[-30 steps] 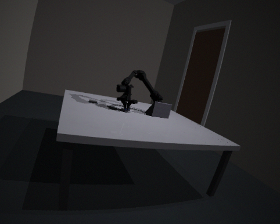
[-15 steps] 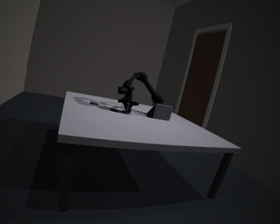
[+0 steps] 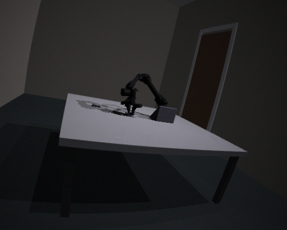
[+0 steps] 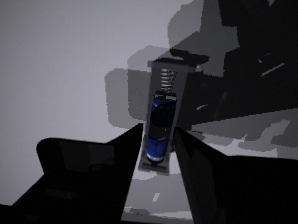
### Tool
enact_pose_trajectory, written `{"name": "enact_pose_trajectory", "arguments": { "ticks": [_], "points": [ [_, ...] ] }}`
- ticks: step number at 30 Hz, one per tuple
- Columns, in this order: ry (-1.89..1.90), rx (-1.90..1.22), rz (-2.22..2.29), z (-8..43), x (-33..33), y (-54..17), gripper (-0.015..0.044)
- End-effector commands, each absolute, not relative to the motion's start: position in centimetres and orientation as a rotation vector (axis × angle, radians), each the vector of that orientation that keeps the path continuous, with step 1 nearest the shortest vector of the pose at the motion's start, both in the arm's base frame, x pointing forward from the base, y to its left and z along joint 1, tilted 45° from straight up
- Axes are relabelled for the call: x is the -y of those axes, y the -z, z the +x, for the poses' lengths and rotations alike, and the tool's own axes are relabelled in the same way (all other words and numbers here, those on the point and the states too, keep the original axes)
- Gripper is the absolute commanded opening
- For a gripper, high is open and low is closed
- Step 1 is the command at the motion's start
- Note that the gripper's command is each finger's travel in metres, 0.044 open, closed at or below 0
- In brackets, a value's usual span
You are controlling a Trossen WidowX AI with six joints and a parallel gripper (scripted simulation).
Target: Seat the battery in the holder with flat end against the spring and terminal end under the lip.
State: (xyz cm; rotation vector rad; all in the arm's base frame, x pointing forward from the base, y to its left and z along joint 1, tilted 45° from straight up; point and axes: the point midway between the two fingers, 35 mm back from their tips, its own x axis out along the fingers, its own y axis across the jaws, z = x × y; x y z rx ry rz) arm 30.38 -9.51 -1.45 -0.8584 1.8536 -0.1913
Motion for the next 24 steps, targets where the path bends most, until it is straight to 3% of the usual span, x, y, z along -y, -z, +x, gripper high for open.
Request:
{"name": "enact_pose_trajectory", "arguments": {
  "ticks": [1,10,20,24],
  "points": [
    [0.195,-1.848,-0.854,30.6,9.0,0.9,0.0163],
    [0.195,-1.848,-0.852,30.6,8.6,0.5,0.0163],
    [0.191,-1.848,-0.850,31.1,3.5,-4.6,0.0426],
    [0.191,-1.848,-0.850,31.0,3.4,-4.4,0.0440]
  ]
}}
